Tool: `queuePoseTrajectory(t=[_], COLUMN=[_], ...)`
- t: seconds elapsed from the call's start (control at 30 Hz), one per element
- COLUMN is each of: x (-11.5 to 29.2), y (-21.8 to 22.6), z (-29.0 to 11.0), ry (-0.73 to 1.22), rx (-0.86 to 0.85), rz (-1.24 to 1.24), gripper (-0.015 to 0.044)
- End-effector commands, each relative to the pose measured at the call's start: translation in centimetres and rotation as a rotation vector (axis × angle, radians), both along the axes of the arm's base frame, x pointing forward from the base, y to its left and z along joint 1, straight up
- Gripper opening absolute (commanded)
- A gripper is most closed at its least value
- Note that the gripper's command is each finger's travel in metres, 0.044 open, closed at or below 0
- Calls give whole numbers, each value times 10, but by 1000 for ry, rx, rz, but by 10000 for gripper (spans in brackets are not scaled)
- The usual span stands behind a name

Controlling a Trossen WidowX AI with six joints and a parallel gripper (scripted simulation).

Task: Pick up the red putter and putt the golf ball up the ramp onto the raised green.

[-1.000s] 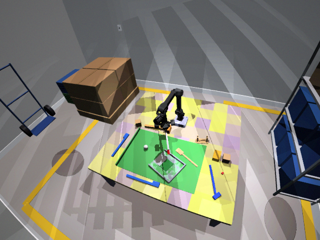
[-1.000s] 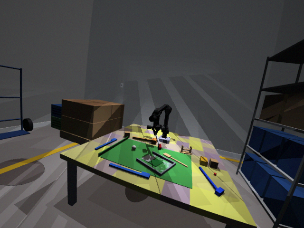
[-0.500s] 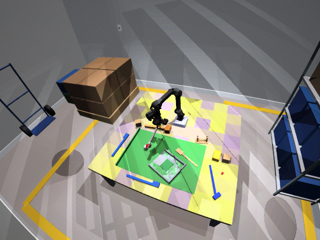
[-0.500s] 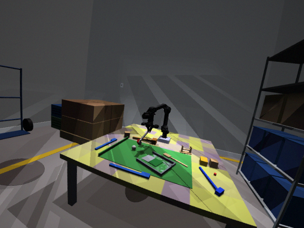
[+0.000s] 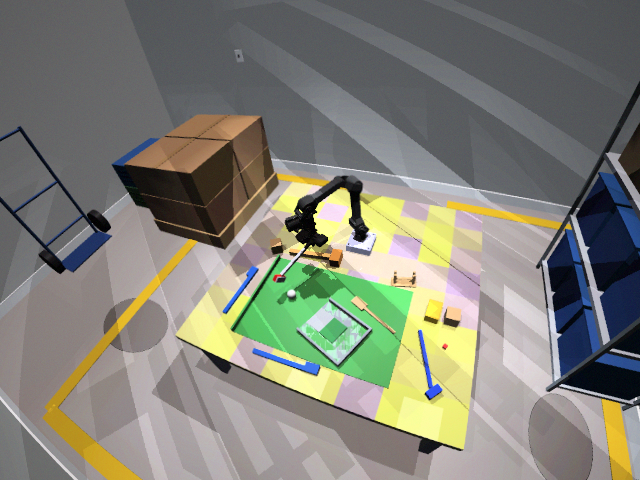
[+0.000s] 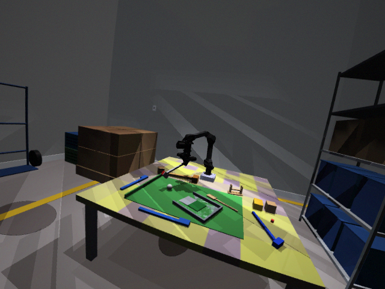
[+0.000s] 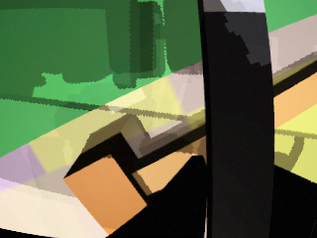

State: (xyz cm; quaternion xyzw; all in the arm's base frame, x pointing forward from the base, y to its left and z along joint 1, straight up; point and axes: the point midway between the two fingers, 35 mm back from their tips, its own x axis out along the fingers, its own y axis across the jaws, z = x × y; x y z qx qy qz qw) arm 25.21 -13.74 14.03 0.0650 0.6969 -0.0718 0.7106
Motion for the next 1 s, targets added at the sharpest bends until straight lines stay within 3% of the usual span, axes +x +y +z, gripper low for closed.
queuePoseTrajectory(t=[0.0, 0.27, 0.97], x=[1, 1, 2], y=[-2, -2, -3], z=[-7, -37, -65], ry=[-4, -4, -4], rx=[-4, -4, -4], rz=[-13, -13, -13], gripper=[0, 0, 0])
